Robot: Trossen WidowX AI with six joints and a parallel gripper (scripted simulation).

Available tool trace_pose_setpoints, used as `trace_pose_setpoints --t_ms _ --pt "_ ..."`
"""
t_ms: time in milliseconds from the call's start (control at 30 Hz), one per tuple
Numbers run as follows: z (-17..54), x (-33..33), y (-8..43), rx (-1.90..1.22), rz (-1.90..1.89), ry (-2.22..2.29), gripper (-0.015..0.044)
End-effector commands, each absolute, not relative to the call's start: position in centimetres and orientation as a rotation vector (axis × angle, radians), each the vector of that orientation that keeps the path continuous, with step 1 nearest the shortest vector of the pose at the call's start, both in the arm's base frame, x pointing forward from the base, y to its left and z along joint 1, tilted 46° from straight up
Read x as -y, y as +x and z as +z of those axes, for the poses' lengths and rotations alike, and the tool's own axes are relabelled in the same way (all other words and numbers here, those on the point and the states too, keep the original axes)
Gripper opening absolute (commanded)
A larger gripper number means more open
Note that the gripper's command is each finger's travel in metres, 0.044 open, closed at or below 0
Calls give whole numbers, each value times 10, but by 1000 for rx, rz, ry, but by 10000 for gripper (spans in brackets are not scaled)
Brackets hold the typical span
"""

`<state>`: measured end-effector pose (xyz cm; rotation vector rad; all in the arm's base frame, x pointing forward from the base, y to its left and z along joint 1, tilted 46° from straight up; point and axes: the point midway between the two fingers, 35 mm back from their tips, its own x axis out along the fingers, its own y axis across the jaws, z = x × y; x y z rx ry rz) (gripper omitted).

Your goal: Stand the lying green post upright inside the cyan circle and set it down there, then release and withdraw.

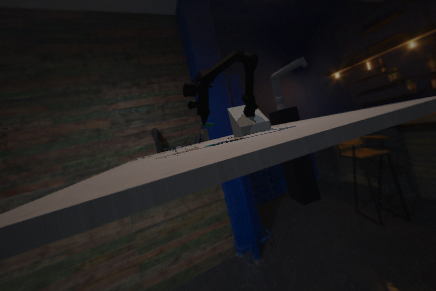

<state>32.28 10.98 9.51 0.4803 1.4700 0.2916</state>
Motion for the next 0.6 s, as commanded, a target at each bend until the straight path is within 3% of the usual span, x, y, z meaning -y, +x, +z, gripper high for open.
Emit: trace_pose_setpoints --t_ms 0,567 --pt "93 -110 322 -1457 270 471 22" --pt "87 -112 323 -1390 207 426 22"
